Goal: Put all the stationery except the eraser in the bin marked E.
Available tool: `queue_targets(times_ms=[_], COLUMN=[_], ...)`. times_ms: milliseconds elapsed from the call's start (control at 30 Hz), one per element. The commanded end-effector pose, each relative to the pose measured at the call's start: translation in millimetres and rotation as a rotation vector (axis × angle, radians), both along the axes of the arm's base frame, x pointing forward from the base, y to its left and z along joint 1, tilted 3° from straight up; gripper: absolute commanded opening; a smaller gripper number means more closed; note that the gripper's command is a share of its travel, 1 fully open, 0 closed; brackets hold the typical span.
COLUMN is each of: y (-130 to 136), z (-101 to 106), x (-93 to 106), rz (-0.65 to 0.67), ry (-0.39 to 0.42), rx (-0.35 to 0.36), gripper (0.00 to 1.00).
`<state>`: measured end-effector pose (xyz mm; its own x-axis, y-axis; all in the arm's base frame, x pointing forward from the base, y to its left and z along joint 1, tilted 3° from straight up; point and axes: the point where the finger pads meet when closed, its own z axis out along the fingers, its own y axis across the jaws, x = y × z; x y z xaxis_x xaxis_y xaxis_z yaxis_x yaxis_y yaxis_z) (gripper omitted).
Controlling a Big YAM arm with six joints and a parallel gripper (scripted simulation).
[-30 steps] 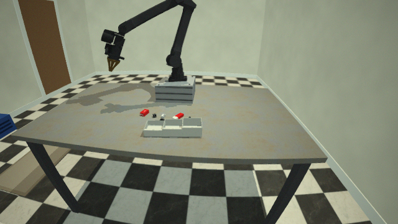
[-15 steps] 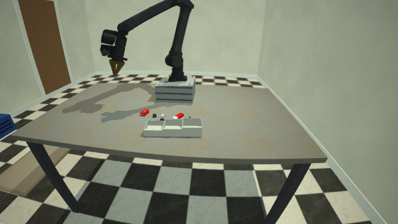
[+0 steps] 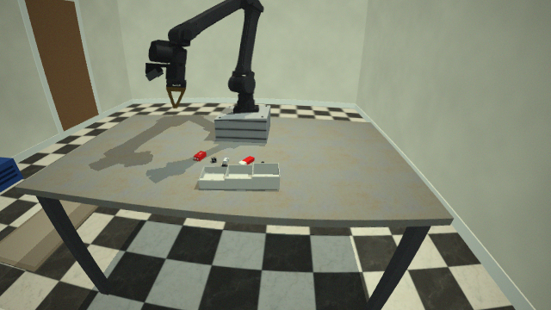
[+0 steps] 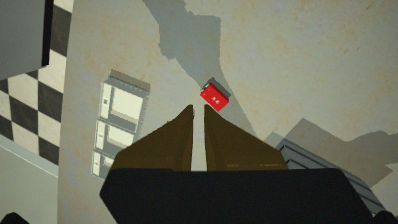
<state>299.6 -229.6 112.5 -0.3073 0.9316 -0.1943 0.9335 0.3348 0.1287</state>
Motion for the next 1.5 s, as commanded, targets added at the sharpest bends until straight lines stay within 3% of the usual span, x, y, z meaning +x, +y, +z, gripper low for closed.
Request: queue_targets(times_ms=[0,233,267,300,500,600,967,1033,1100,1467], y=[1.7,51.0,57.8,62.9,114.7,116.0,204.3,207.8,199.5,202.3], z=[16.5,14.2,5.6,13.1,12.1,10.9,11.0,5.8,-1.6,-5.4], x=[23.2,43.1,36.8,46.0,57.6,56.5,57.9,51.5,42.1,37.5], rz=[0.118,0.351,0.381,0.417,0.633,0.669,1.079,1.140,1.117,1.131], ry=[0.008,0.070,0.090,0.085,0.142,0.149,0.252,0.272,0.289,0.296], rx=[-0.028,-0.023,-0.013,-0.024,-0.020,-0.023,-0.029,-0.028,-0.013,-0.008], gripper=[0.08,0.08,0.08,0.08,0.08,0.08,0.08,0.08,0.08,0.08])
